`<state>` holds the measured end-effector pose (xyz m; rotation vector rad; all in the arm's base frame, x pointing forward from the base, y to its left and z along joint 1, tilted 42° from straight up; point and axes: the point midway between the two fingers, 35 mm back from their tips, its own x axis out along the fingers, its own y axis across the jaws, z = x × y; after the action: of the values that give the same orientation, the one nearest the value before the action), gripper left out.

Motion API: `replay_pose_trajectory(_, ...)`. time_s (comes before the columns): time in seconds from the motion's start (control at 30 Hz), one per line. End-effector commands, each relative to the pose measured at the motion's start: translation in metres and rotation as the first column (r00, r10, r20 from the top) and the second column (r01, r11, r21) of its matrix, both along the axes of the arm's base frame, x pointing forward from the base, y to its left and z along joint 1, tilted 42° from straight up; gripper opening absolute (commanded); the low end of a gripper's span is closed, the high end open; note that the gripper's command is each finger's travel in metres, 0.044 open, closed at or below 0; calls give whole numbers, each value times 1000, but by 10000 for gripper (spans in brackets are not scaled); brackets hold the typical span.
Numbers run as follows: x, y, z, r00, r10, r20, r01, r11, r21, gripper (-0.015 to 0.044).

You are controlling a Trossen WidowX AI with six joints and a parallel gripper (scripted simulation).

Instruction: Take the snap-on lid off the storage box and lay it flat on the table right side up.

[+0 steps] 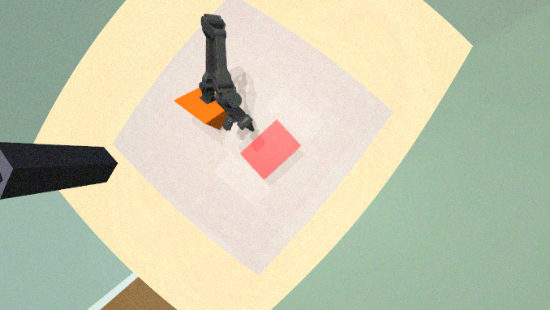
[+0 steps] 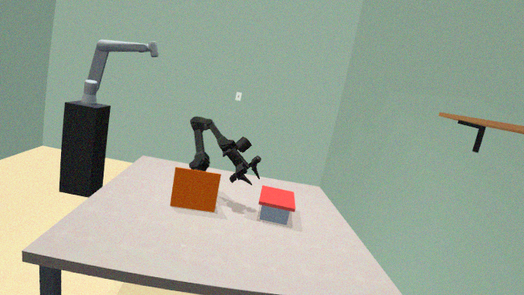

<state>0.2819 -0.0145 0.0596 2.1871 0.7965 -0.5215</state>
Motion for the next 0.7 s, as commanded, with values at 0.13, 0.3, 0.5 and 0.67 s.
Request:
replay_pose_trajectory(0.13, -4, 10, -13, 1000, -7, -10, 7, 1000, 5, 235)
replay_pose_trajectory(0.3, 1, 11, -16, 1000, -7, -10, 7, 1000, 4, 235)
replay_pose_trajectory(0.5, 8, 14, -21, 1000, -4, -13, 4, 1000, 3, 235)
replay_pose_trajectory(0.67, 14, 17, -25, 1000, -4, -13, 4, 1000, 3, 235)
